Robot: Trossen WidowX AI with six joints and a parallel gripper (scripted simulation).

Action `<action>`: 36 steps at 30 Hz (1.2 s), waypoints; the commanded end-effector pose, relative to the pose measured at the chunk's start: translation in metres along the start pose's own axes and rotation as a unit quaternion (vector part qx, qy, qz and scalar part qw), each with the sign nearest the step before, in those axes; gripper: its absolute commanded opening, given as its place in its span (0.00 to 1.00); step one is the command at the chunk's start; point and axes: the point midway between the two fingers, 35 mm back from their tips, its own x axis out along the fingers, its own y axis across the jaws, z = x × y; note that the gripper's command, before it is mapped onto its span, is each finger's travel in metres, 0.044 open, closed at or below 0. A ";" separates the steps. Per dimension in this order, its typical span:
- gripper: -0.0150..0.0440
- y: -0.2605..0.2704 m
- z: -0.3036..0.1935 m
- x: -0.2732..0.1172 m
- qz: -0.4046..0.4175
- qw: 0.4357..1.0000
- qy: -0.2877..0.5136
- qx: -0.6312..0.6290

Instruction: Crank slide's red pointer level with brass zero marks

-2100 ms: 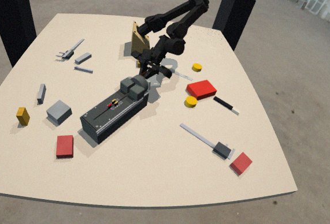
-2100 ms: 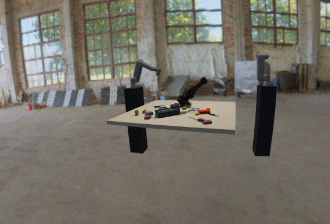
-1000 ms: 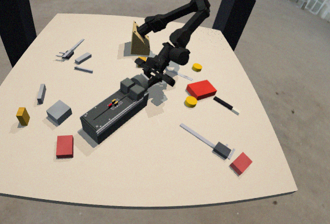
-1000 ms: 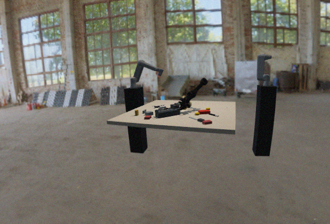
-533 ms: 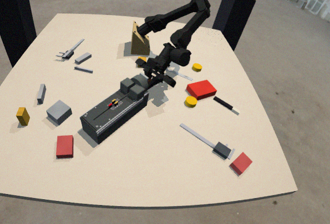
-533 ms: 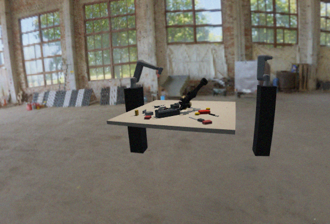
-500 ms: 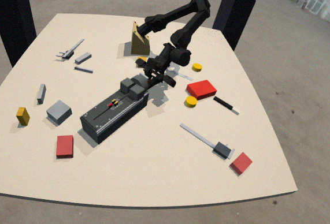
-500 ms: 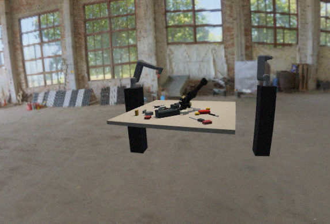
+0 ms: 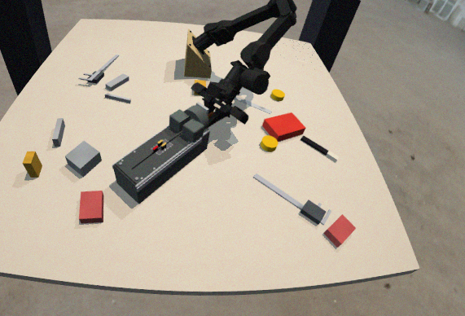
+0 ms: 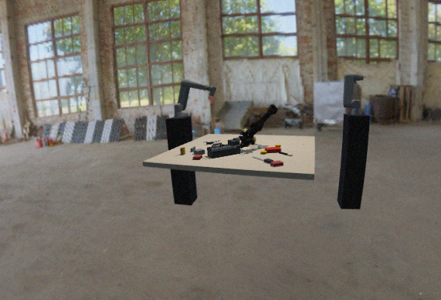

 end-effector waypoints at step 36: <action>0.25 0.012 0.000 -0.001 0.011 1.000 0.000 -0.003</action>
